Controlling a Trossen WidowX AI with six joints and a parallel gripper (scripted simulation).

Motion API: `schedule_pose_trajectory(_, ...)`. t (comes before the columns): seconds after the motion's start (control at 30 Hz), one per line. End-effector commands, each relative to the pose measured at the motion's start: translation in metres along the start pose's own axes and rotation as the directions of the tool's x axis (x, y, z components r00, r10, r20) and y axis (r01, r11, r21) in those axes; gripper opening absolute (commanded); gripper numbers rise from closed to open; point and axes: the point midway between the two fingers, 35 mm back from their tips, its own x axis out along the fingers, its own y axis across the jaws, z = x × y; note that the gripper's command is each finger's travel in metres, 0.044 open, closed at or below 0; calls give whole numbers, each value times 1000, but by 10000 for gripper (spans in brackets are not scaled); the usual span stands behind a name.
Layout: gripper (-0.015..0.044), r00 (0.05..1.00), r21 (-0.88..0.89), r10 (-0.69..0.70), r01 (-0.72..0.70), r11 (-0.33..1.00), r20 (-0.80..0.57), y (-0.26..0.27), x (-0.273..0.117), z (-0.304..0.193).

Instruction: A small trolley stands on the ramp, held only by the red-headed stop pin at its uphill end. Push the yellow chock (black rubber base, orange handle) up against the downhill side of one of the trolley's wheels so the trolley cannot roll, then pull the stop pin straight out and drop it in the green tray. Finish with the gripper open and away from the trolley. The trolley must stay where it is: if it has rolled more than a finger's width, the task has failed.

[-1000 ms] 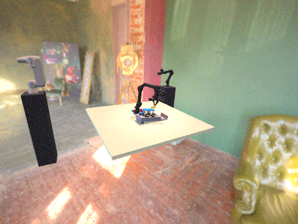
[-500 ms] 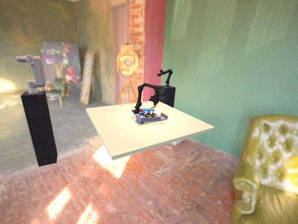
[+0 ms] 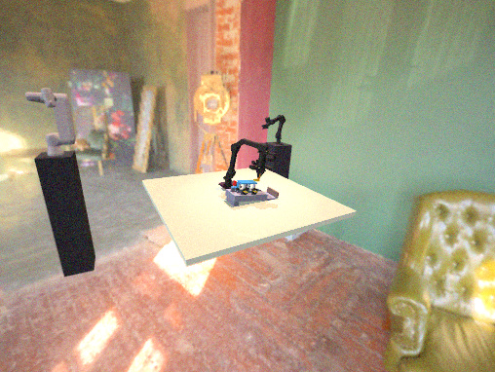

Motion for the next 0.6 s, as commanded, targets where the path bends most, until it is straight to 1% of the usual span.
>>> schedule_pose_trajectory(0.0, 0, 1000, -3, 1, -1, 1000, -9, 0, 0, -6)
schedule_pose_trajectory(0.57, 0, 1000, -3, 1, -1, 1000, -9, -1, 39, -6)
